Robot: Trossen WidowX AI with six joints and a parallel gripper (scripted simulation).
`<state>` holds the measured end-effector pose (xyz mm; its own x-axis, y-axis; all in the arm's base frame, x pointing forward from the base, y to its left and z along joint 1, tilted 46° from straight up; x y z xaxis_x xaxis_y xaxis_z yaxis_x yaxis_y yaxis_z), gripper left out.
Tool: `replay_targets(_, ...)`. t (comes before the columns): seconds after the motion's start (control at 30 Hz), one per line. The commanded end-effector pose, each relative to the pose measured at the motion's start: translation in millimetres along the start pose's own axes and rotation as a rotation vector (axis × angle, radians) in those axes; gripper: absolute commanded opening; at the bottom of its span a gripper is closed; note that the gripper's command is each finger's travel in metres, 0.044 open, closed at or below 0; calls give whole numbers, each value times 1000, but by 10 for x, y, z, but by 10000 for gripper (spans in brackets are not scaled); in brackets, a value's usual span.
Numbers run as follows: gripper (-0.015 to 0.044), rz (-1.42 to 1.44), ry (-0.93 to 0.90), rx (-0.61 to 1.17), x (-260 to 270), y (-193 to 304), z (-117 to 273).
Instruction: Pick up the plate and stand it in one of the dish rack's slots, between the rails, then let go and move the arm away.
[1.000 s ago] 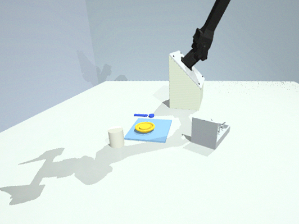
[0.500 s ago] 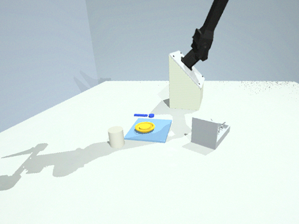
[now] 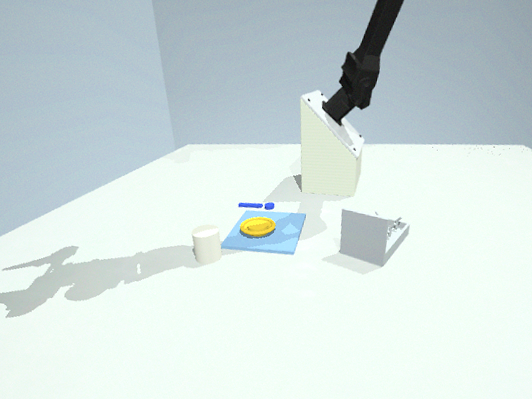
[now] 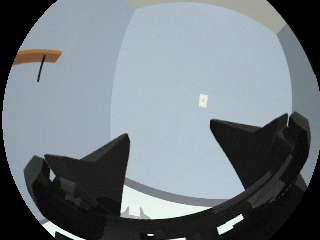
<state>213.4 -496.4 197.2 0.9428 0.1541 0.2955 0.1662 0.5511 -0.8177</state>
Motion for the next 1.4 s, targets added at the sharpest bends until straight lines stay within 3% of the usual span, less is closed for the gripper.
replay_targets(0.0,400,83,-28,123,69,317,-77)
replay_targets(0.67,400,429,-261,659,386,1627,51)
replay_targets(1.37,400,653,-635,1207,557,2794,678)
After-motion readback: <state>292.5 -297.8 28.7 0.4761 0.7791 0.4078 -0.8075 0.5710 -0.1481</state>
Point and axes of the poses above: the point midway between the two fingers, 35 mm back from their tips, its own z axis back along the fingers, its own x axis across the jaws, y = z × x, the point moved 5 cm from there along z, back along the fingers, and after that the axes turned 11 degrees about -z, right-handed, at the moved point
